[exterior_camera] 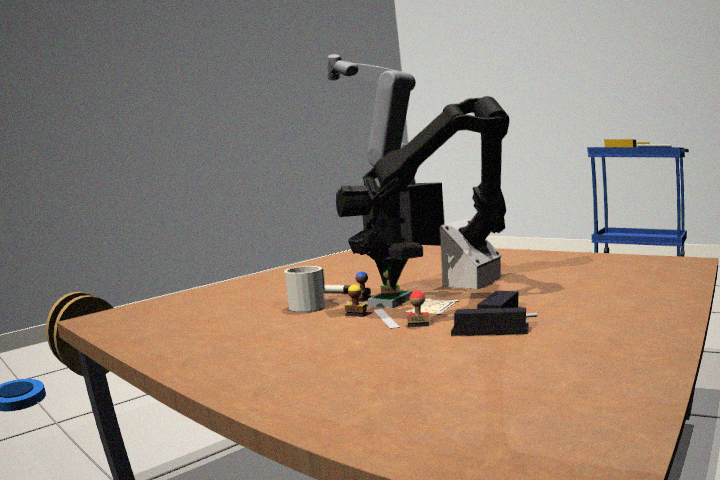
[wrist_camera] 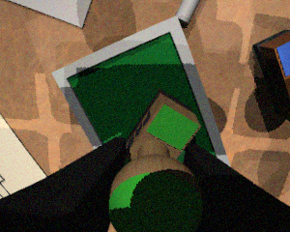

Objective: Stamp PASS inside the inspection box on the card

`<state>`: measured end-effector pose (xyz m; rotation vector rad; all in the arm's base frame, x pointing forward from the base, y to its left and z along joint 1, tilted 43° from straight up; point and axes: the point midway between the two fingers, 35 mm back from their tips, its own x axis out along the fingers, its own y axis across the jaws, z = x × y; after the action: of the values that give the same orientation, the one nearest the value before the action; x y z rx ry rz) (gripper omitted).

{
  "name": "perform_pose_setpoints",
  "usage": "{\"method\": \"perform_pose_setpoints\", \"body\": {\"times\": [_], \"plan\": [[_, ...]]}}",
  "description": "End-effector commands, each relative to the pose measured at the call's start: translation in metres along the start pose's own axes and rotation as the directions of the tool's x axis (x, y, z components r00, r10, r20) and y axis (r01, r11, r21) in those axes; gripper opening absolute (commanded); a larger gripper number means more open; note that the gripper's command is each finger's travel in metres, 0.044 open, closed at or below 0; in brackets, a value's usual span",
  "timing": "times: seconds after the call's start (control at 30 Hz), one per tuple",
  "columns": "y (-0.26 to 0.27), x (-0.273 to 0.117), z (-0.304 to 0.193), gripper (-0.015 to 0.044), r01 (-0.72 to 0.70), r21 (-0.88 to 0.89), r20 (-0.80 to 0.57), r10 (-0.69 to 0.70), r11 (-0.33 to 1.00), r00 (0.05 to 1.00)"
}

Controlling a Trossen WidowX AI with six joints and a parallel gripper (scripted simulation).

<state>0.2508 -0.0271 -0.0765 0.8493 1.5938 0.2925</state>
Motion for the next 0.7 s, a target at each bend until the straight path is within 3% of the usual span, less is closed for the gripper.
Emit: {"method": "perform_pose_setpoints", "body": {"times": [0.0, 0.67], "plan": [[0.000, -0.002, 0.000, 0.0000, -0.001, -0.004, 0.000, 0.001, 1.000, 1.000], [0.000, -0.014, 0.001, 0.0000, 0.000, -0.004, 0.001, 0.000, 1.000, 1.000]]}}
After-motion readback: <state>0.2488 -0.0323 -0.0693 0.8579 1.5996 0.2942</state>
